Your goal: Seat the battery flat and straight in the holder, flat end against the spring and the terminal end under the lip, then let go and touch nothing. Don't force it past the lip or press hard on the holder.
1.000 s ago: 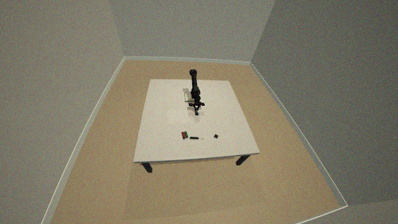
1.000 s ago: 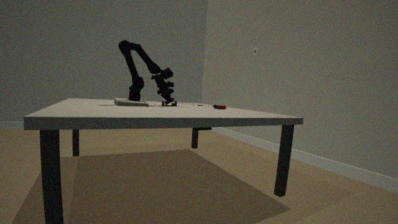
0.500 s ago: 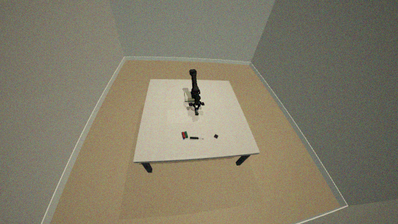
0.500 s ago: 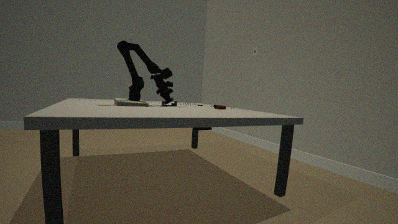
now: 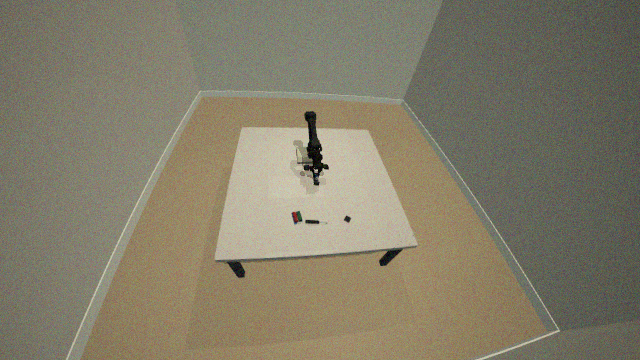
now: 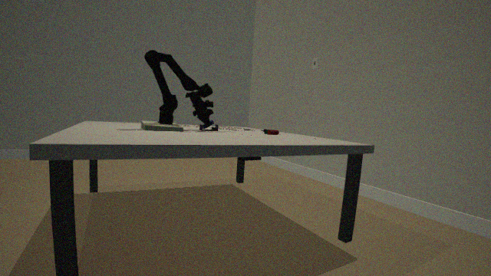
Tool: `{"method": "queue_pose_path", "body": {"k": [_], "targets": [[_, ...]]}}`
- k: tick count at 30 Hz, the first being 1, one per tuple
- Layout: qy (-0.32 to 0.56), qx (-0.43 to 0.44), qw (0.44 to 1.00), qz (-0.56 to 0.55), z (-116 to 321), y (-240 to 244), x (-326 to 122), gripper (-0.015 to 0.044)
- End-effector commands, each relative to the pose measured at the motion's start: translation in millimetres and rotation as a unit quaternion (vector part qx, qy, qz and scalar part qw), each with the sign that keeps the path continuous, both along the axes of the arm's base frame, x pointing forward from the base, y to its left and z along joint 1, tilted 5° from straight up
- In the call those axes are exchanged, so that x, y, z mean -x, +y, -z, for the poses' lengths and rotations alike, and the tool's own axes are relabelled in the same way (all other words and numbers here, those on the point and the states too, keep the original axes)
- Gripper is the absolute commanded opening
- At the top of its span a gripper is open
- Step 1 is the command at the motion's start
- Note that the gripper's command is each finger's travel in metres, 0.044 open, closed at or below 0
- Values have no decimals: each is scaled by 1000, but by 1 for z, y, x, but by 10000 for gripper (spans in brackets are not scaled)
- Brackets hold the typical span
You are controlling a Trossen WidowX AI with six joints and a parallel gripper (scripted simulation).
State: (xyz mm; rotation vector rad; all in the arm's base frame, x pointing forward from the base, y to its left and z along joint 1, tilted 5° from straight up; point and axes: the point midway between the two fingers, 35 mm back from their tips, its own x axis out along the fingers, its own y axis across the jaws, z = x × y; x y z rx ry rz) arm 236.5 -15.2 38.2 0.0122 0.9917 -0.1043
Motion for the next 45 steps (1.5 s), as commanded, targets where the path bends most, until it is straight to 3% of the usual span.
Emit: {"method": "queue_pose_path", "body": {"k": [1, 45], "targets": [[8, 0, 1000, -1, 3, 0, 3, 85], [40, -7, 999, -2, 3, 0, 1, 85]]}}
